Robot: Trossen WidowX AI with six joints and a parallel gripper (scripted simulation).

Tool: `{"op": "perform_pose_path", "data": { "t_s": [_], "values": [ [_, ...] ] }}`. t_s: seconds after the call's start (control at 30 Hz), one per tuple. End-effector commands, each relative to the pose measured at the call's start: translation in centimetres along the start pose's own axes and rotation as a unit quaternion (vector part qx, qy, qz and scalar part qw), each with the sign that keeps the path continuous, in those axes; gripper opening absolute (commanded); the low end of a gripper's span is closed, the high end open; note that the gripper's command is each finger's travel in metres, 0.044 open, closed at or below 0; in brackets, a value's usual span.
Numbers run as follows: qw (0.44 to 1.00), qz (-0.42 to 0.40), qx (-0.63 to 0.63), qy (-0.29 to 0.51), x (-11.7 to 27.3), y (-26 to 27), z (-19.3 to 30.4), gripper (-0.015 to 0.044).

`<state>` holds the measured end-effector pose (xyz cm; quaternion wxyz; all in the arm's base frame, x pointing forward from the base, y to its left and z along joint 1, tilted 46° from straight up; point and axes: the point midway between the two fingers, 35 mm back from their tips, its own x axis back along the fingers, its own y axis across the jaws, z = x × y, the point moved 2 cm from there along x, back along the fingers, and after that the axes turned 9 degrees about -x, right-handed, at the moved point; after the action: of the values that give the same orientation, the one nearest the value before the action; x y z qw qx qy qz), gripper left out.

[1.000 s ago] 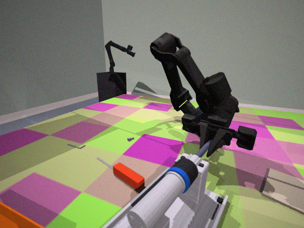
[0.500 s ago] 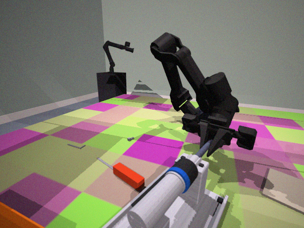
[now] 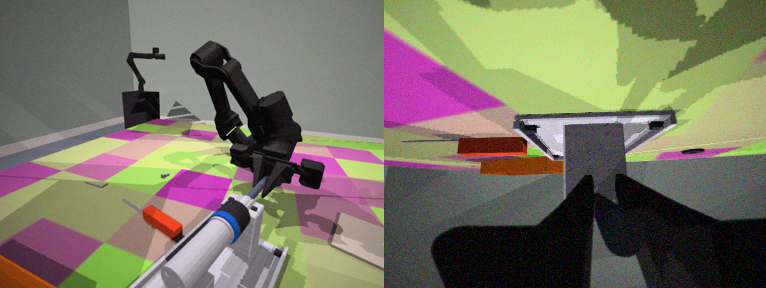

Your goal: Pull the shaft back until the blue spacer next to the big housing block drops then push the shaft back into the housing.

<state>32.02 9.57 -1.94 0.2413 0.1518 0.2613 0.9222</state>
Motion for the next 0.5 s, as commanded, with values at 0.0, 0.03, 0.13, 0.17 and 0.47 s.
{"op": "perform_pose_path", "data": {
  "t_s": [0.0, 0.03, 0.13, 0.17, 0.47],
  "values": [
    [1.0, -0.001, -0.002, 0.0, 0.06, 0.03, -0.06, 0.0],
    [1.0, -0.001, -0.002, 0.0, 0.07, 0.04, -0.07, 0.0],
    [1.0, -0.001, -0.002, 0.0, 0.1, 0.04, -0.08, 0.0],
    [1.0, -0.001, -0.002, 0.0, 0.1, 0.04, -0.09, 0.0],
    [1.0, -0.001, -0.002, 0.0, 0.18, 0.04, -0.13, 0.0]
  ]
}}
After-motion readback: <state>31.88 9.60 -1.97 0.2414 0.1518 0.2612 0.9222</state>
